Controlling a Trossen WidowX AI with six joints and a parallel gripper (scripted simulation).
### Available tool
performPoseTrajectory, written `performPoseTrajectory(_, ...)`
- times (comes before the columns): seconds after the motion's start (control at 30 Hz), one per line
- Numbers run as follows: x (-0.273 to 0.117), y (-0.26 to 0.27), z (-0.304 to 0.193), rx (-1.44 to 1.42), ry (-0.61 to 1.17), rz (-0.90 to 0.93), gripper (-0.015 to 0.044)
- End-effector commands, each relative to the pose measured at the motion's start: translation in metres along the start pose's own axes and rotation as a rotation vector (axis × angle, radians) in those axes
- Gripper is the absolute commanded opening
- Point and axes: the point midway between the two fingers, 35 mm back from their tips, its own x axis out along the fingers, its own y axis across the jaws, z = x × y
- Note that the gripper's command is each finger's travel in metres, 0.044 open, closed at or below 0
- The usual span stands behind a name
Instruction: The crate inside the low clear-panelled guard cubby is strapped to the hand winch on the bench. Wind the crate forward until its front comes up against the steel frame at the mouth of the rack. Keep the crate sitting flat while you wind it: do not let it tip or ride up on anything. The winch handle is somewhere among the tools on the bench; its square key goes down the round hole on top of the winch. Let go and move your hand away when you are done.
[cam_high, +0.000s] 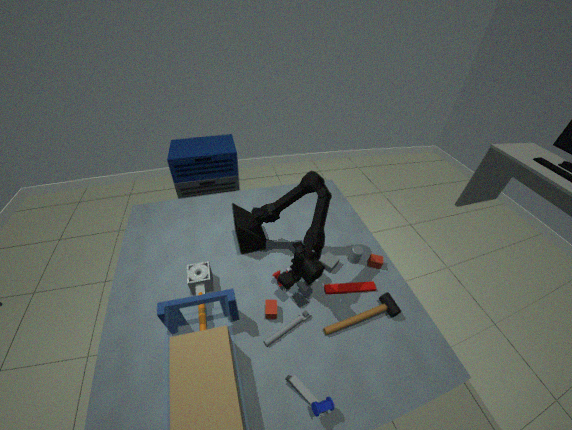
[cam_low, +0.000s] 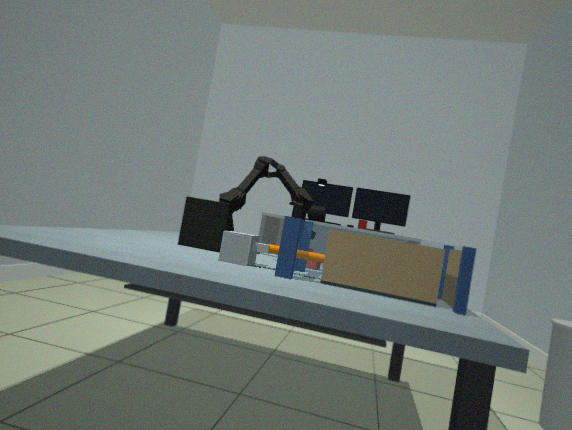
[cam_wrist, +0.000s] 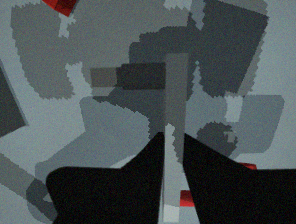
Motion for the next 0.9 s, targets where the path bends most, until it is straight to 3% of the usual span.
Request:
performPoseTrajectory(0.0, -0.041, -0.006, 0.008, -0.006, -0.013, -0.014, 0.0)
performPoseTrajectory(0.1, -0.095, -0.007, 0.006, -0.004, -0.009, -0.015, 0.0)
performPoseTrajectory(0.27, -0.141, 0.001, -0.001, -0.002, -0.012, -0.004, 0.0)
performPoseTrajectory(0.87, -0.143, -0.022, -0.006, 0.057, -0.005, -0.021, 0.0)
